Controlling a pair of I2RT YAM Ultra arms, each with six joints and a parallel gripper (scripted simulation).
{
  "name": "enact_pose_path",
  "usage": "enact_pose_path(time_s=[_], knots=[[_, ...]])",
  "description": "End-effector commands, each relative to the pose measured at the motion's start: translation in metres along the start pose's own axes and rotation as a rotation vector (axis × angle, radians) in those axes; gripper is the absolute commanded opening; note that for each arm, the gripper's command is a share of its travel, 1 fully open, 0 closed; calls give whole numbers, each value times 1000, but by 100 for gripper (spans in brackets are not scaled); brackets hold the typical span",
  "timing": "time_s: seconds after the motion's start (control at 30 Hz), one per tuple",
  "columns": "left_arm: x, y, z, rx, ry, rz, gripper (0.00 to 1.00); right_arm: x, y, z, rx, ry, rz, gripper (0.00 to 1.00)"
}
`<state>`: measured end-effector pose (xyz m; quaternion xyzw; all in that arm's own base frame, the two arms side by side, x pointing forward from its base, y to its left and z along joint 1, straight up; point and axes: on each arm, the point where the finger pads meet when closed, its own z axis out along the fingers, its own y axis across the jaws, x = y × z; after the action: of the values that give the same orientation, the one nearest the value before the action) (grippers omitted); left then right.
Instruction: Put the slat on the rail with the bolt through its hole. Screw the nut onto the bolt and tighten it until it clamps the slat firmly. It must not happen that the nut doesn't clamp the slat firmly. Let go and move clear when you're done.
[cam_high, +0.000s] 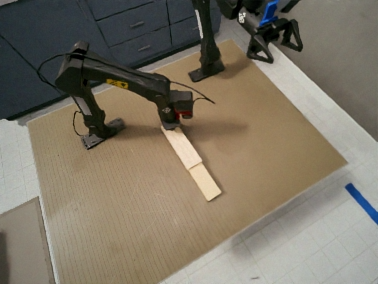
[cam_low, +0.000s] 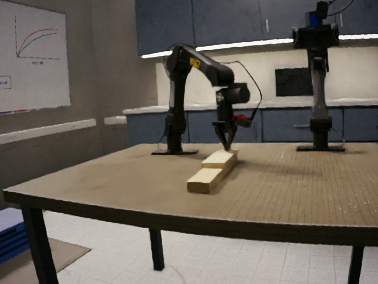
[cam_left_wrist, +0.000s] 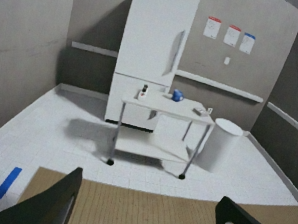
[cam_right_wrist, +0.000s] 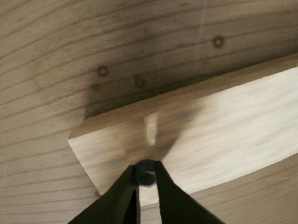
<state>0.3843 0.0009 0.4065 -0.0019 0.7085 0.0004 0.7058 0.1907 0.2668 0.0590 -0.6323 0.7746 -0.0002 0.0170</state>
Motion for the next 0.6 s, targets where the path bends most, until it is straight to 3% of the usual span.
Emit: enact_pose_path(time_s=[0.0, 0.57], knots=[[-5, 0, -4, 3, -16, 2, 100, 4, 9, 2, -25, 14, 87, 12], [-5, 0, -4, 3, -16, 2, 100, 4, 9, 2, -23, 17, 386, 12]])
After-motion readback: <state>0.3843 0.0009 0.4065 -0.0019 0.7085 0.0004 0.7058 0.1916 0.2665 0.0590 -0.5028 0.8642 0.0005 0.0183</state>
